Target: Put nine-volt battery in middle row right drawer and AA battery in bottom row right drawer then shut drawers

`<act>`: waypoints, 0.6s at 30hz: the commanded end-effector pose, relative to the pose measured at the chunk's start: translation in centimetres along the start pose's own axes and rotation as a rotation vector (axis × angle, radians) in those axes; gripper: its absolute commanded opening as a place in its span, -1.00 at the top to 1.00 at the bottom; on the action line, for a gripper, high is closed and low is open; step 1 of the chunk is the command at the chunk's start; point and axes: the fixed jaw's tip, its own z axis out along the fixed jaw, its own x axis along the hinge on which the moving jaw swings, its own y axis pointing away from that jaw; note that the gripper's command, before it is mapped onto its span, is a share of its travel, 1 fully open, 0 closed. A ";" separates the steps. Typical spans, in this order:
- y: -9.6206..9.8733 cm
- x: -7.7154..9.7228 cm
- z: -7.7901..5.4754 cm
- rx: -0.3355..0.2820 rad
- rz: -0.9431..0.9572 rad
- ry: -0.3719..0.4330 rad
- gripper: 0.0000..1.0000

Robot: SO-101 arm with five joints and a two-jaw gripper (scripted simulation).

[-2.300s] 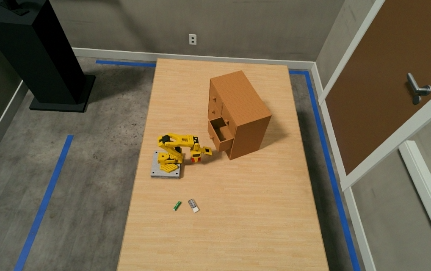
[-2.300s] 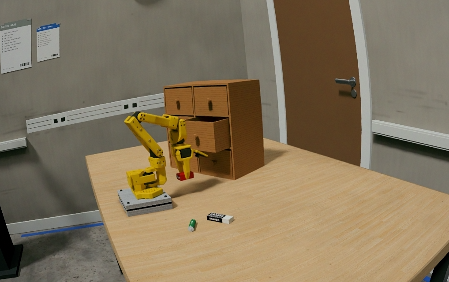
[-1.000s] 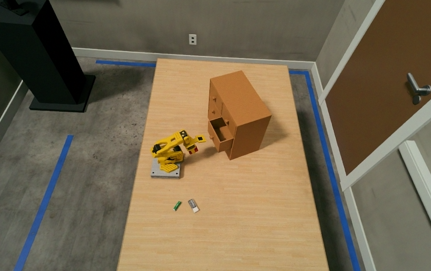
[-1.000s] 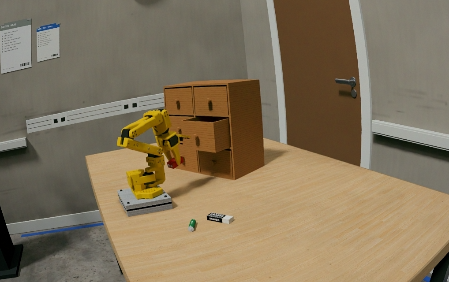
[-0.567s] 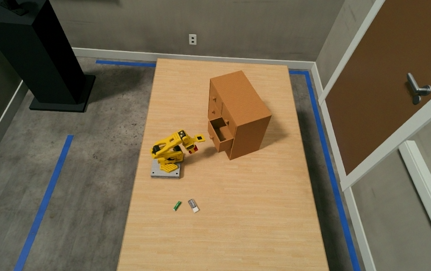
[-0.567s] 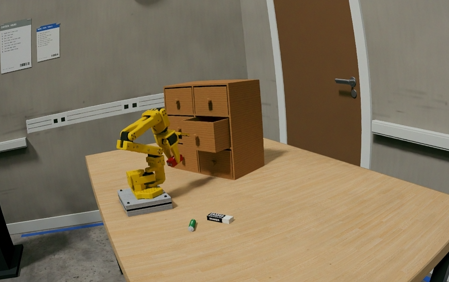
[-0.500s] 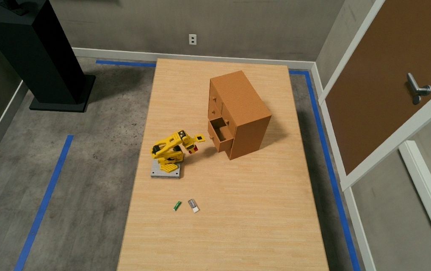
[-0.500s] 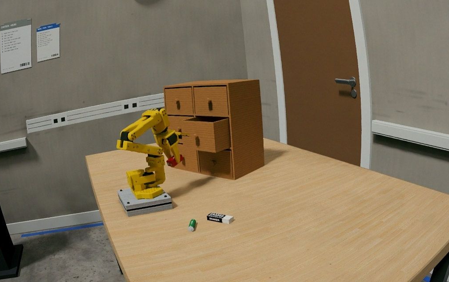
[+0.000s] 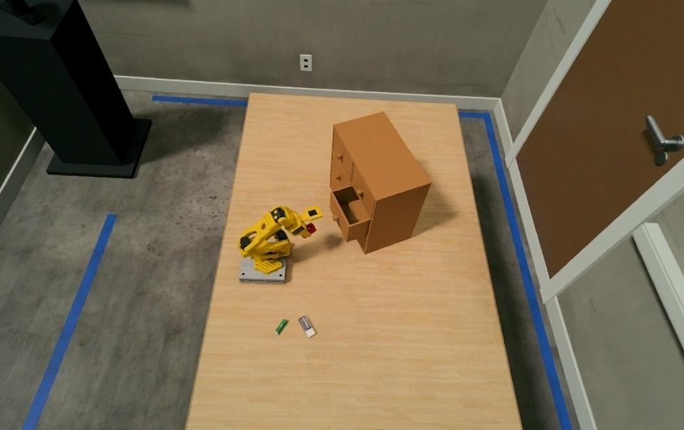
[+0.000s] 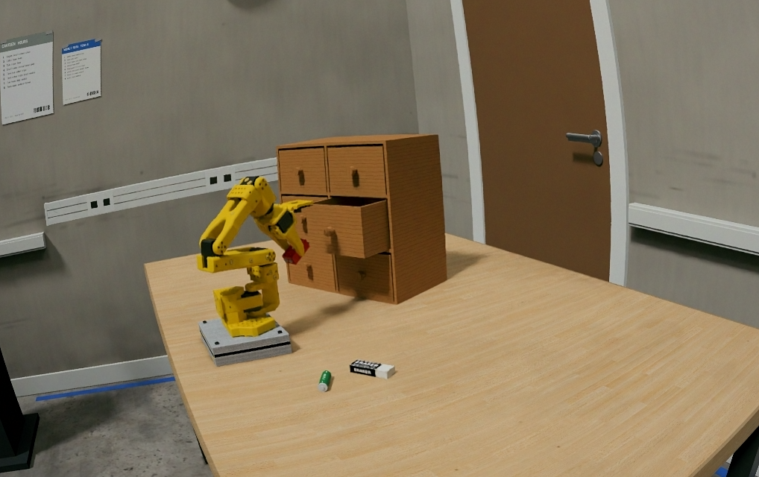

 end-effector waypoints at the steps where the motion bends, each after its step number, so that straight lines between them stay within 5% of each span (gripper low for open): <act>1: 0.1 -0.8 -1.3 -0.009 -0.002 -0.100 1.00; 5: 0.1 -0.8 -1.3 -0.009 -0.002 -0.100 1.00; 18: 0.2 -3.2 -5.6 -0.022 -0.017 -0.418 1.00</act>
